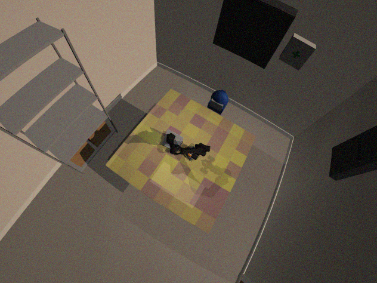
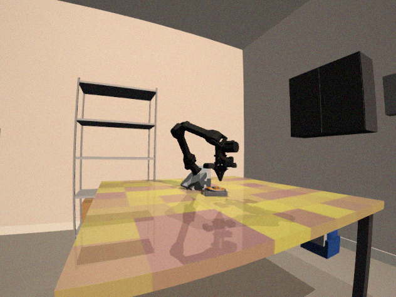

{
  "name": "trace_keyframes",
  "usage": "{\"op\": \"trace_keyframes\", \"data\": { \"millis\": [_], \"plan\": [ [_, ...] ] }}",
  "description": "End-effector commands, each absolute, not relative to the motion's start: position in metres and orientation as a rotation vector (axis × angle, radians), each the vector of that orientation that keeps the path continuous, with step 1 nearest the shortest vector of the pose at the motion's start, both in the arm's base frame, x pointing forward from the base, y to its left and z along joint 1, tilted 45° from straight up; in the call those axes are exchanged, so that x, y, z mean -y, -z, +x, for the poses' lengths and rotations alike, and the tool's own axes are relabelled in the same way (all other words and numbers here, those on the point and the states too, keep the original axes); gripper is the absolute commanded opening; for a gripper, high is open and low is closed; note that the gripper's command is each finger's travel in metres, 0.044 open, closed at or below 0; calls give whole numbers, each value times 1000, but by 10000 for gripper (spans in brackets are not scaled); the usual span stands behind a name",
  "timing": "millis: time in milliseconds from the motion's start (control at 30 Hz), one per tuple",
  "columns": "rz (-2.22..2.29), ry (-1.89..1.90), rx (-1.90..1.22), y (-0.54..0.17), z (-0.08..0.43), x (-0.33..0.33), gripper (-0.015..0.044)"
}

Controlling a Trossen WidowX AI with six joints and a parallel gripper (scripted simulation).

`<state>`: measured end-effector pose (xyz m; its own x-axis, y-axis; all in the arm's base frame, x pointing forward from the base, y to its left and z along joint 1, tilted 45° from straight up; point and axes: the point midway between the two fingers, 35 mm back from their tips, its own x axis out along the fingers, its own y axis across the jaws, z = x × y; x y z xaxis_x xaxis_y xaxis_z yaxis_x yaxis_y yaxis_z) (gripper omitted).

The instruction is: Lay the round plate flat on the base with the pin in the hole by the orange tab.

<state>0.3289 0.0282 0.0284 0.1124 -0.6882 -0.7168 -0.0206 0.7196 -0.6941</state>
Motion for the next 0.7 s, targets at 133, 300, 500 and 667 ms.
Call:
{"op": "trace_keyframes", "data": {
  "millis": [133, 300, 500, 667],
  "plan": [
    [-647, 549, -1403, -1, 328, 1, 0],
    [-647, 549, -1403, -2, 328, 2, 0],
    [-648, 550, -1404, -8, 326, 8, 0],
    [-648, 550, -1404, -12, 324, 13, 0]
  ]
}}
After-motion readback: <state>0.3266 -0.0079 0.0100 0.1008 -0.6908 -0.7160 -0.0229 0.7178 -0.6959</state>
